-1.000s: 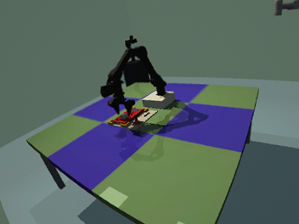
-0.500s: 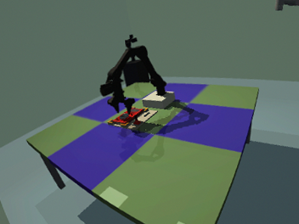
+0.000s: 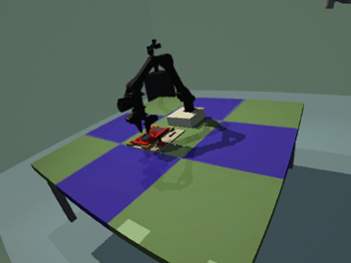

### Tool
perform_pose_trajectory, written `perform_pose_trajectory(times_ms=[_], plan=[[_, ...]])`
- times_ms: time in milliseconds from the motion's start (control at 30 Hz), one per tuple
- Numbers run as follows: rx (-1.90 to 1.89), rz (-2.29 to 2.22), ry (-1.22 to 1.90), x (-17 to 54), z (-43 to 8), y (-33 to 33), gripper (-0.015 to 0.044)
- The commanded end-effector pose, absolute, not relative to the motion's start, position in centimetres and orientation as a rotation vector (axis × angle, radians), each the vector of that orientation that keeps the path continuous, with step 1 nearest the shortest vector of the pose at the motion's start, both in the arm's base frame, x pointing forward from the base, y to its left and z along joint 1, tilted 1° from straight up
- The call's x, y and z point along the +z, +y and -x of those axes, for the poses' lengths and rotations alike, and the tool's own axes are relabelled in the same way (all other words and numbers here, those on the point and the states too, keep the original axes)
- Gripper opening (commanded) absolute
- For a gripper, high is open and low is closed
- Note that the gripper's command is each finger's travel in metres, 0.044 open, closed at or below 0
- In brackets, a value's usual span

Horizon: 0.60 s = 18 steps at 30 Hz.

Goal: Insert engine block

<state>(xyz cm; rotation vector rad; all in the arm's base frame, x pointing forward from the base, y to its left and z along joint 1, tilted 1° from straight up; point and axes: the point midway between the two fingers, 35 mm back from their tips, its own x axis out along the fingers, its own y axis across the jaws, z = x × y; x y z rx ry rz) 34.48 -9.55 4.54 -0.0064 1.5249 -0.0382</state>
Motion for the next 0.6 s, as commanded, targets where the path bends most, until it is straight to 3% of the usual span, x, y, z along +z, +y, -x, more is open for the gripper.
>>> perform_pose_trajectory(times_ms=[0, 167, 567], plan=[[-0.034, 0.008, 1.522, 4.65, -34.53, -9.54, 0.0125], [-0.034, 0.008, 1.522, 4.65, -34.53, -9.54, 0.0], [-0.034, 0.008, 1.522, 4.65, -34.53, -9.54, 0.0]])
